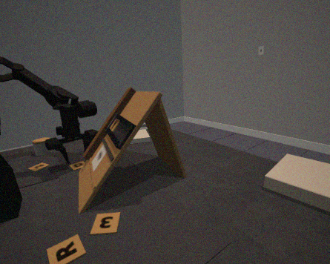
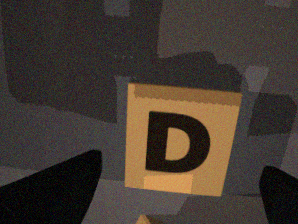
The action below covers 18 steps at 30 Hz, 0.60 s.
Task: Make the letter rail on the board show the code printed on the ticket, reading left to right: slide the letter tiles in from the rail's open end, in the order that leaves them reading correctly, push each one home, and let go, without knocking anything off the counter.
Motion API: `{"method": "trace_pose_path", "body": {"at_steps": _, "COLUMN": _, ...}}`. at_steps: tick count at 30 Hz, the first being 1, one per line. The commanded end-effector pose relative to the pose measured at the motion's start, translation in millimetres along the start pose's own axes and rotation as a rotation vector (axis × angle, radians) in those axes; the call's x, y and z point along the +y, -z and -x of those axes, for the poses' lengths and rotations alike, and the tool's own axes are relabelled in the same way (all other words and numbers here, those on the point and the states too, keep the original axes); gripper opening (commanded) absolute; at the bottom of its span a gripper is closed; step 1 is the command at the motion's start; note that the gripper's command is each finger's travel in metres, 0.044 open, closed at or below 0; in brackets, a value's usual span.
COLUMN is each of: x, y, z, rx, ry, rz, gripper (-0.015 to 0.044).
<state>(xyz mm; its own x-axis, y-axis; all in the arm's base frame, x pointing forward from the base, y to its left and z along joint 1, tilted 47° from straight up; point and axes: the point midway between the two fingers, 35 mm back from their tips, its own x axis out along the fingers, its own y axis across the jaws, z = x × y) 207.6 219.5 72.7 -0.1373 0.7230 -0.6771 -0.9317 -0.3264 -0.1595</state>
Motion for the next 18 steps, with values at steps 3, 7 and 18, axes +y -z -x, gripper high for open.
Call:
{"method": "trace_pose_path", "body": {"at_steps": 3, "x": 1, "y": 0, "z": -8, "rx": 0.004, "ry": 0.002, "rz": -0.005, "gripper": 0.034}}
{"method": "trace_pose_path", "body": {"at_steps": 7, "x": 1, "y": 0, "z": -8, "rx": 0.004, "ry": 0.002, "rz": -0.005, "gripper": 0.034}}
{"method": "trace_pose_path", "body": {"at_steps": 18, "x": 1, "y": 0, "z": -19, "rx": 0.004, "ry": 0.002, "rz": -0.005, "gripper": 0.034}}
